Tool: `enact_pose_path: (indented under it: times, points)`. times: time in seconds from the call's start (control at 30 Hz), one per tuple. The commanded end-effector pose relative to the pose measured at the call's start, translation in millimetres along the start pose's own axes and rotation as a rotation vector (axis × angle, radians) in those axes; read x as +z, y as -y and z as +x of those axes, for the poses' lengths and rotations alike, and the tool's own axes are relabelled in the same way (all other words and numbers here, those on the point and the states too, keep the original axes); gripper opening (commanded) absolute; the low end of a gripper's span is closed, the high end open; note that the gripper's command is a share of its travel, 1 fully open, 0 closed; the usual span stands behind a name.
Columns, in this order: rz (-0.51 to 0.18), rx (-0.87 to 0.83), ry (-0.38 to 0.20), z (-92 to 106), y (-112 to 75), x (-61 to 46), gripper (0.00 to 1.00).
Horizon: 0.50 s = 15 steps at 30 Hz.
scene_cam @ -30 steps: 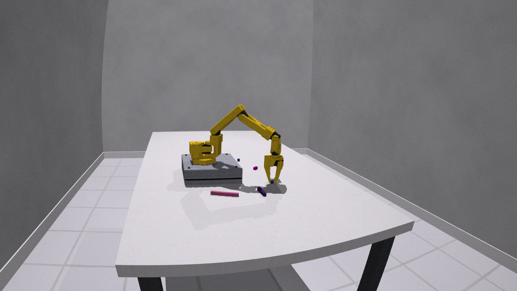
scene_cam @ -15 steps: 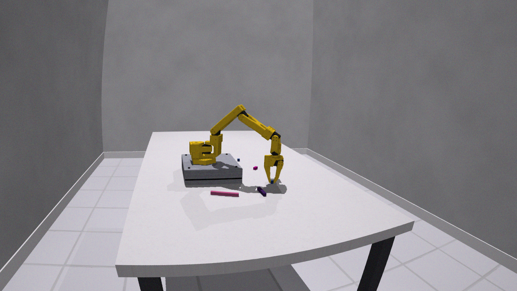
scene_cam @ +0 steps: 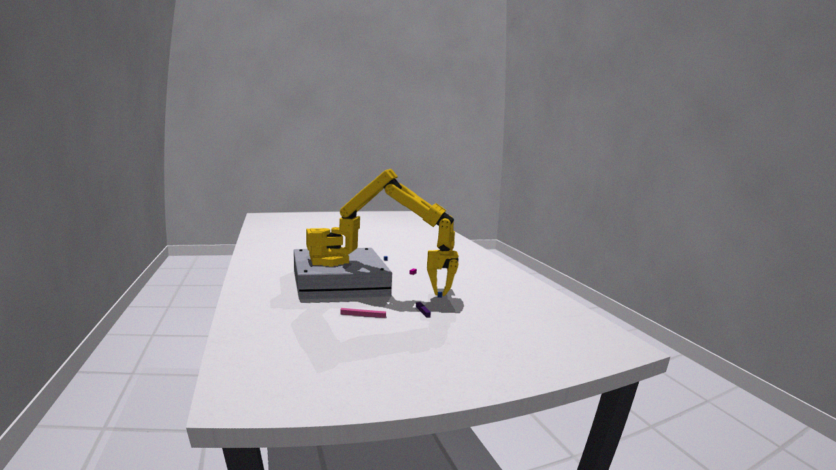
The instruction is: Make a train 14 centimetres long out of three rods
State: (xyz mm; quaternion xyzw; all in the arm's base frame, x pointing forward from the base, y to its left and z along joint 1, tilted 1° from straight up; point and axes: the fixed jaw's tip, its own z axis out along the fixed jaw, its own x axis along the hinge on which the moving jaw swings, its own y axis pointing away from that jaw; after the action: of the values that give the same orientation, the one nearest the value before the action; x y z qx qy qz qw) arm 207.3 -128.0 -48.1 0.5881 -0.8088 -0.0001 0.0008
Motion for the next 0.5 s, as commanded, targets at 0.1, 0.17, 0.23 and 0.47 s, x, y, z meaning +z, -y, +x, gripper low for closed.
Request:
enact_pose_path:
  times: [0.1, 0.17, 0.23, 0.47]
  points:
    - [0.001, 0.002, 0.001, 2.3, 0.0, 2.3, 0.08]
    - [0.001, 0.002, 0.001, 2.3, 0.0, 2.3, 0.09]
    - [0.001, 0.002, 0.001, 2.3, 0.0, 2.3, 0.11]
    - [0.001, 0.002, 0.001, 2.3, 0.0, 2.3, 0.15]
